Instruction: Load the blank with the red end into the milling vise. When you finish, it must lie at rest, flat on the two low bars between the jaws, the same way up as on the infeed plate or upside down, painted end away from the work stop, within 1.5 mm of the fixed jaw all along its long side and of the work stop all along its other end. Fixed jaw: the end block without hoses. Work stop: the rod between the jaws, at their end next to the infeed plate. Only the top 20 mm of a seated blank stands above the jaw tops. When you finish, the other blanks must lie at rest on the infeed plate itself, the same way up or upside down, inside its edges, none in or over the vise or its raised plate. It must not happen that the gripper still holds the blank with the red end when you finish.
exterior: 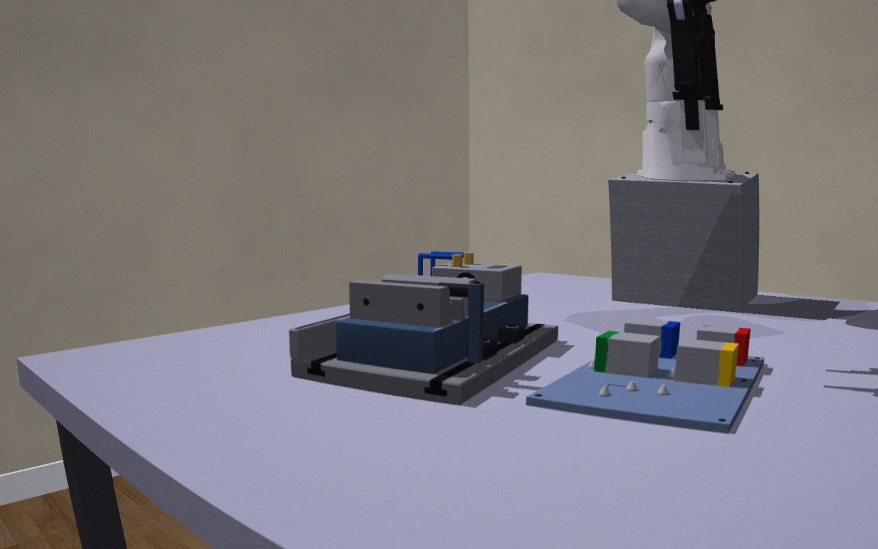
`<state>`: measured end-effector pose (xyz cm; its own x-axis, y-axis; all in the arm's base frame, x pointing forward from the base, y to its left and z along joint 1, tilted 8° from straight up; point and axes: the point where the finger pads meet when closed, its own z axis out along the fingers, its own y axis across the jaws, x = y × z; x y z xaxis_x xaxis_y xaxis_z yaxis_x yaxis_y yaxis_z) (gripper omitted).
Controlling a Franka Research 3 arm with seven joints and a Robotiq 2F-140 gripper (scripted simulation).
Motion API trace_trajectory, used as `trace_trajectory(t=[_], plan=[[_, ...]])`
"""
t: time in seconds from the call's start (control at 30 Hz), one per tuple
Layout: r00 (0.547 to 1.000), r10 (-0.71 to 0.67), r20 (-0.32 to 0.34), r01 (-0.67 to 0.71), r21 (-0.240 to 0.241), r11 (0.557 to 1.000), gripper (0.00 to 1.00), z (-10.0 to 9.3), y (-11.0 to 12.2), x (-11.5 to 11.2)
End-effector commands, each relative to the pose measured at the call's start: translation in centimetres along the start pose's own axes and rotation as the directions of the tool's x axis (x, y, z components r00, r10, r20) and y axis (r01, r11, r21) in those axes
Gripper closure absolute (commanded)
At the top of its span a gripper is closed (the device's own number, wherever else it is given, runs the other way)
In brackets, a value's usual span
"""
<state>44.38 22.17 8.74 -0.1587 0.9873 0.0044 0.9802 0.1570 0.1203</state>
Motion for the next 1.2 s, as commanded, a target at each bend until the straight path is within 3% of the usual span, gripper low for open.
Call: trace_trajectory(t=[0.0, 0.37, 0.53, 0.93, 1.1, 1.17], plan=[[1.0, -0.012, 0.006, 0.012, -0.014, 1.0, 0.56, 2.5, -0.1, 0.5], [1.0, -0.012, 0.006, 0.012, -0.014, 1.0, 0.56, 2.5, -0.1, 0.5], [1.0, -0.012, 0.006, 0.012, -0.014, 1.0, 0.56, 8.0, -1.5, 1.9], [1.0, -0.012, 0.006, 0.012, -0.014, 1.0, 0.56, 8.0, -1.5, 1.9], [1.0, -0.012, 0.006, 0.012, -0.014, 1.0, 0.56, 13.5, -2.6, 3.1], [1.0, -0.012, 0.006, 0.012, -0.014, 1.0, 0.56, 13.5, -2.6, 3.1]])
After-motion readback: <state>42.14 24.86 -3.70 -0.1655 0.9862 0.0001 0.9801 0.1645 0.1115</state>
